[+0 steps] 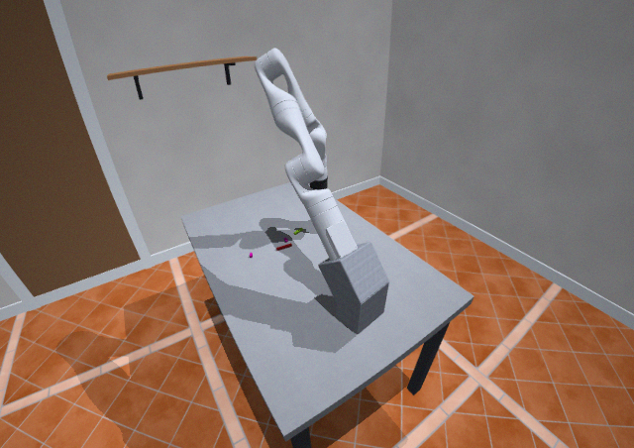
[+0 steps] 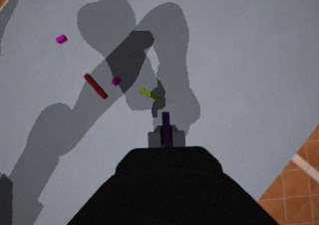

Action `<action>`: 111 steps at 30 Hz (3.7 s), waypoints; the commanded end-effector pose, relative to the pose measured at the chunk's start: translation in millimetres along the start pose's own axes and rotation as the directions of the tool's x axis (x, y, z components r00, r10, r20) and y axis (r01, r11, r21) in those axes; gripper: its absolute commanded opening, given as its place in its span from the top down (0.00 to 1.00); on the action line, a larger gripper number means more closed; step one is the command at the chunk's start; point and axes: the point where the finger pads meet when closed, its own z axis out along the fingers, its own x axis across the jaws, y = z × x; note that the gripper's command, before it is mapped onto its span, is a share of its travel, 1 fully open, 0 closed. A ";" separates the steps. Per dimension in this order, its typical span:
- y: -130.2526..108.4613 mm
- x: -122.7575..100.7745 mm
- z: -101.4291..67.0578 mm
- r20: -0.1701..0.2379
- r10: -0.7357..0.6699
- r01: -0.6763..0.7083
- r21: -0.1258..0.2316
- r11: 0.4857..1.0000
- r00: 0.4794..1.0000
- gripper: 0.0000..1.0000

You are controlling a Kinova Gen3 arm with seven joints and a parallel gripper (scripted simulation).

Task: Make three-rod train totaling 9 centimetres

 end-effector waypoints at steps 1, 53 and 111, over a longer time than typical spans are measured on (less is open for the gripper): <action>0.0 -1.1 3.5 0.003 0.000 0.000 0.000 1.000 1.000 0.76; 0.1 -0.4 83.4 0.003 0.000 0.000 0.000 1.000 1.000 0.76; -0.2 0.0 83.4 0.003 0.000 0.000 0.000 1.000 1.000 0.76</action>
